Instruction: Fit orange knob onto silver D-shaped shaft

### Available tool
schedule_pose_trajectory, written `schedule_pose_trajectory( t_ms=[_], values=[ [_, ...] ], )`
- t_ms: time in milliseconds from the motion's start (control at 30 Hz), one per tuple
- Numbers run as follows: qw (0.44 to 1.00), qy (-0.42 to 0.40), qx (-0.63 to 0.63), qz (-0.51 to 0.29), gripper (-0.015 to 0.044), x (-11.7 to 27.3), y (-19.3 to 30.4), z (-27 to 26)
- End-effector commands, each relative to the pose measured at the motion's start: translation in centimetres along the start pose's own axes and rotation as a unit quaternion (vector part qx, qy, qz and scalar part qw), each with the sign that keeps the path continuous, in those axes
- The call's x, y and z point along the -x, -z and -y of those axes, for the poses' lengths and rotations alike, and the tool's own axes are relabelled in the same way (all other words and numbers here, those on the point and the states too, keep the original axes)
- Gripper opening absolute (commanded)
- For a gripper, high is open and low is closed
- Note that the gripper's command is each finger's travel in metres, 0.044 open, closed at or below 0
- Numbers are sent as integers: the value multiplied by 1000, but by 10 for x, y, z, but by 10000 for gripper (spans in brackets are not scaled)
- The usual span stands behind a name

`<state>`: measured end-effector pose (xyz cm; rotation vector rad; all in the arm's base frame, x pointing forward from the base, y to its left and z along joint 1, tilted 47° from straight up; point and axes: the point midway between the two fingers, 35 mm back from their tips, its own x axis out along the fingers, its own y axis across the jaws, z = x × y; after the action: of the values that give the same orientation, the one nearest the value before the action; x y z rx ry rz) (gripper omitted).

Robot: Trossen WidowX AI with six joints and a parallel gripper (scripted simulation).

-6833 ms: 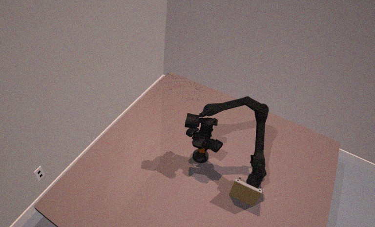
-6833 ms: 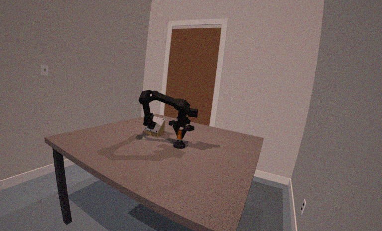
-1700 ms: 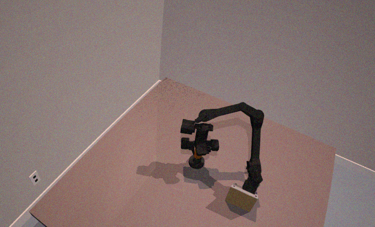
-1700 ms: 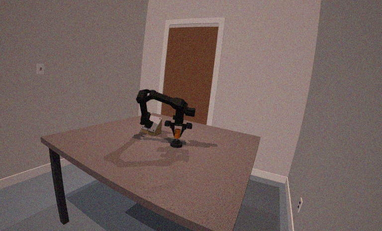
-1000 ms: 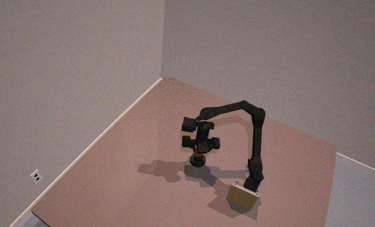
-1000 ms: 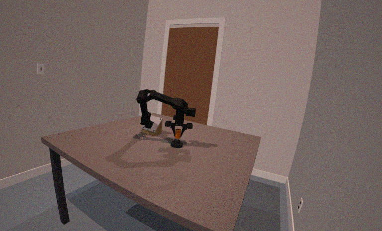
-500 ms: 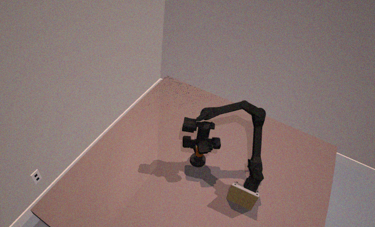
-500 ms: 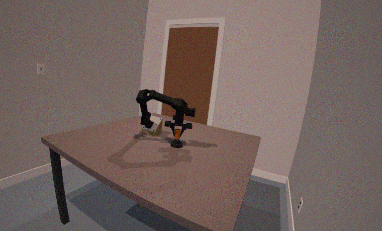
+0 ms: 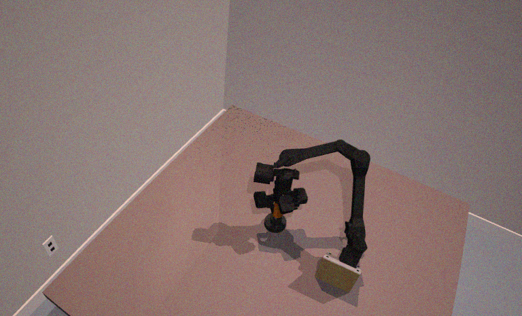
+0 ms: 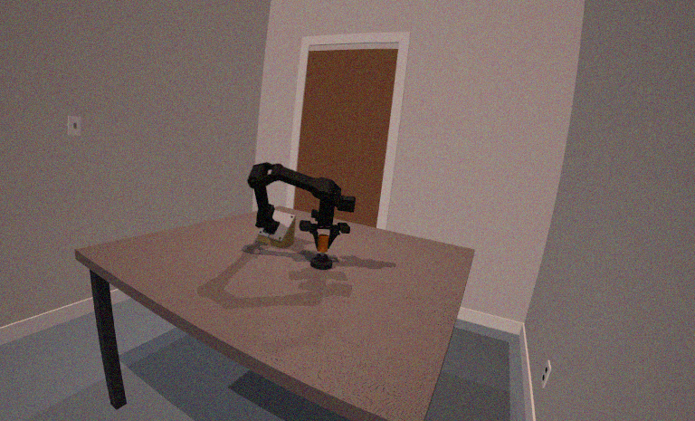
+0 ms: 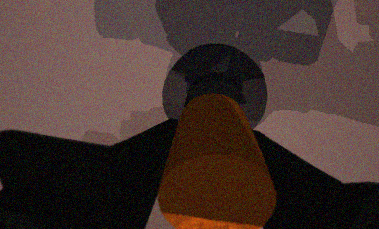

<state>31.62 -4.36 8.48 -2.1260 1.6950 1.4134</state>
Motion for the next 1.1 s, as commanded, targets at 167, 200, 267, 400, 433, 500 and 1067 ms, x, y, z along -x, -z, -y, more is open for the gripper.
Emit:
schedule_pose_trajectory(
  t_ms=[167,200,267,400,433,500,1067],
  values=[
    [1000,4,7,-2,0,0,-2,5],
    [1000,4,7,-2,0,-2,-2,4],
    [1000,4,7,-2,0,-2,-2,5],
    [1000,4,7,-2,0,-3,-2,5],
    [1000,4,7,-2,0,-3,-2,5],
    [1000,4,7,-2,0,-3,-2,4],
    [999,4,50,-2,0,2,-2,1]
  ],
)
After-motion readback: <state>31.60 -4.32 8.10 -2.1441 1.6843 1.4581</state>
